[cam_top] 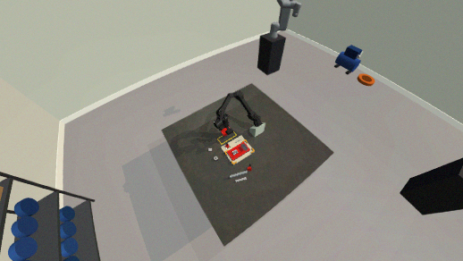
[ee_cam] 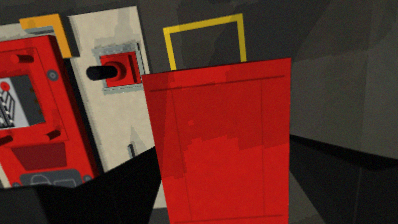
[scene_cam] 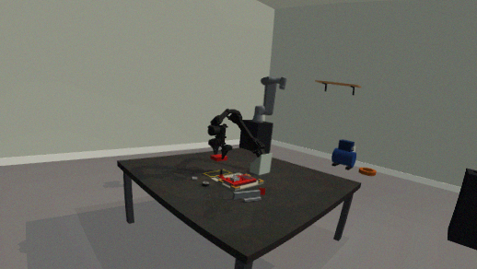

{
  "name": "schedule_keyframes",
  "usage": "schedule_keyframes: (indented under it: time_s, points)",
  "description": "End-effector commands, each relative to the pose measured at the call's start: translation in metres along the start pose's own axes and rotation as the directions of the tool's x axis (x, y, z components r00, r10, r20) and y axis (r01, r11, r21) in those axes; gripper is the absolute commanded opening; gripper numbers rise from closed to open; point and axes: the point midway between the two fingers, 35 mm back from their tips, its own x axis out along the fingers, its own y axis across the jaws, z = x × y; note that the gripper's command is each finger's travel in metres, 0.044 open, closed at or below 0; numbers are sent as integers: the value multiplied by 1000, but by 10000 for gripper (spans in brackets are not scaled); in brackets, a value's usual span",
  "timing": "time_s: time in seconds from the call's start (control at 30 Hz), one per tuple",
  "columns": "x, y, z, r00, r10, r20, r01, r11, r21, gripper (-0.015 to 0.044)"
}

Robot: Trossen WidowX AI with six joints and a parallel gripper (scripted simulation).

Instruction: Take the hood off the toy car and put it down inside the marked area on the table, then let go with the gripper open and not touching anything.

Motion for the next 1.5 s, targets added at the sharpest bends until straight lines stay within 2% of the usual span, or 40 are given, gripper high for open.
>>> schedule_keyframes:
  time_s: [0.0, 1.47]
  points:
    - [2, -2, -2, 1000, -5, -3, 5, 1000, -10, 0]
    - [43, -1, 0, 1000, -3, -3, 3, 1000, -10, 0]
